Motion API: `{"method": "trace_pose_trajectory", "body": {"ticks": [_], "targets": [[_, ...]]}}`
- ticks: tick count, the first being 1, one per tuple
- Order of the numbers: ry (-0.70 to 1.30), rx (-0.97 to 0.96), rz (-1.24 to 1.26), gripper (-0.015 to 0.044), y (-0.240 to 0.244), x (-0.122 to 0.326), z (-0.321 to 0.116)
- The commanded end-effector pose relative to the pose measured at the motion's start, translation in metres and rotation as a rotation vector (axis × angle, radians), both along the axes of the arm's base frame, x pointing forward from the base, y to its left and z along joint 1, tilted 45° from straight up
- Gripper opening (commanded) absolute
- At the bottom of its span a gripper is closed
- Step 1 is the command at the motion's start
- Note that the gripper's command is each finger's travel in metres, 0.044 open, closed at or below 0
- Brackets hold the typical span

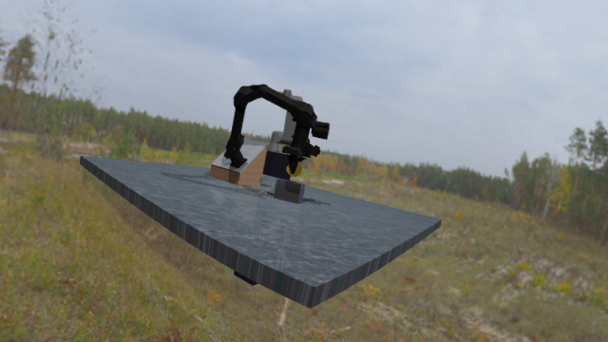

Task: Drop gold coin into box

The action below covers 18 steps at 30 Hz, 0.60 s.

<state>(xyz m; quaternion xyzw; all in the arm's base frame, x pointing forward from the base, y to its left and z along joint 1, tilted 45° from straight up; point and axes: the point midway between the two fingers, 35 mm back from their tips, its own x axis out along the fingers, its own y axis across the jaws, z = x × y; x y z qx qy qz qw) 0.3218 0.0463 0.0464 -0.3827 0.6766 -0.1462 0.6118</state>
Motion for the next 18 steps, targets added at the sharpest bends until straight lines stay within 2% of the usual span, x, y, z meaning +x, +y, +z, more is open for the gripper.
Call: {"method": "trace_pose_trajectory", "body": {"ticks": [1, 18], "targets": [[0.001, -0.001, 0.001, 0.0, -0.0001, -0.0003, -0.0003], [0.004, -0.001, 0.004, 0.0, -0.0087, -0.0008, -0.0055]]}}
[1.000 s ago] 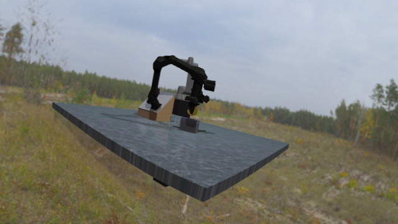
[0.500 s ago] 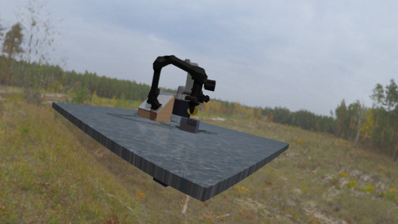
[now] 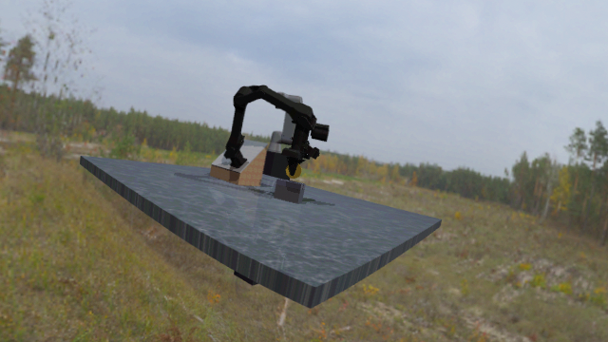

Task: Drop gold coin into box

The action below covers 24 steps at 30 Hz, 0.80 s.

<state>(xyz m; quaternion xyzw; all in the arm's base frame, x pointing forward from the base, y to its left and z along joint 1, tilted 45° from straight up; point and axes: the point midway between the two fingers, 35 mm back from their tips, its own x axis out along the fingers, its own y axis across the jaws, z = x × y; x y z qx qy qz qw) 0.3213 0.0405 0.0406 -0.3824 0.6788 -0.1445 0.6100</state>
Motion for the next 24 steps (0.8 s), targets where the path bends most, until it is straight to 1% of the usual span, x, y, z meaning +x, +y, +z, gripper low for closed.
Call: {"method": "trace_pose_trajectory", "body": {"ticks": [1, 11, 17, 24], "targets": [[-0.003, -0.003, 0.004, 0.0, -0.0037, -0.0001, -0.0002], [-0.004, -0.004, 0.003, 0.0, -0.0092, 0.0006, -0.0063], [-0.003, 0.0, -0.002, 0.0157, -0.0073, 0.0012, -0.0058], [-0.003, 0.0, -0.002, 0.0161, -0.0073, 0.0012, -0.0058]]}}
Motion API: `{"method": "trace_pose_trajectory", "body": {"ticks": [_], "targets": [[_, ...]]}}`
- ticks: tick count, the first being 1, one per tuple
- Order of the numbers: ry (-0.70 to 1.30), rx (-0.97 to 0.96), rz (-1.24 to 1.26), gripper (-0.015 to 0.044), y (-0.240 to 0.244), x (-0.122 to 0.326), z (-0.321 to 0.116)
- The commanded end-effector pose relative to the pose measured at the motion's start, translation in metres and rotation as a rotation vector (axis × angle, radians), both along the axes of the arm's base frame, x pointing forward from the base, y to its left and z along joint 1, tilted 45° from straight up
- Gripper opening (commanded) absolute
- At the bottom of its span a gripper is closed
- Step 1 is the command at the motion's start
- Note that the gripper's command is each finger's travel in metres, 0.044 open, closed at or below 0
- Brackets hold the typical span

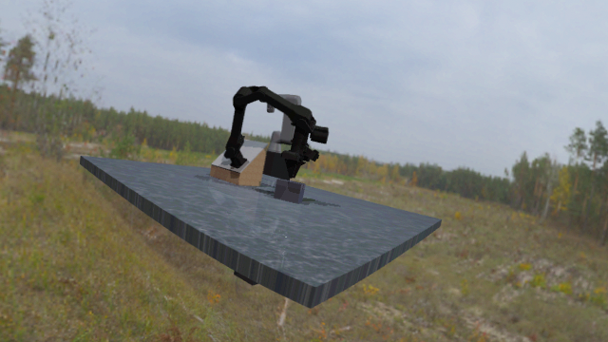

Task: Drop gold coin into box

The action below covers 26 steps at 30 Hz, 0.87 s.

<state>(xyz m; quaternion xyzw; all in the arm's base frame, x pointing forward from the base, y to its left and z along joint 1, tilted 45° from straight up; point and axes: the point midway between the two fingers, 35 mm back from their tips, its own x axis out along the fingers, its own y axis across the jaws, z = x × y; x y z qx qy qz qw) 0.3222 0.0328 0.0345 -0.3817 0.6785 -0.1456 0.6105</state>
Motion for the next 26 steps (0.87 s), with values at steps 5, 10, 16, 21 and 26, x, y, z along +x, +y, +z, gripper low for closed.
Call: {"method": "trace_pose_trajectory", "body": {"ticks": [5, 10, 16, 21, 26], "targets": [[0.0, 0.001, 0.0, 0.0239, 0.005, 0.0, 0.005], [0.0, 0.001, 0.0, 0.0371, 0.013, -0.001, 0.013], [0.009, -0.009, -0.002, 0.044, 0.04, -0.007, 0.044], [0.009, -0.009, -0.002, 0.044, 0.04, -0.007, 0.044], [0.009, -0.009, -0.002, 0.044, 0.04, -0.007, 0.044]]}}
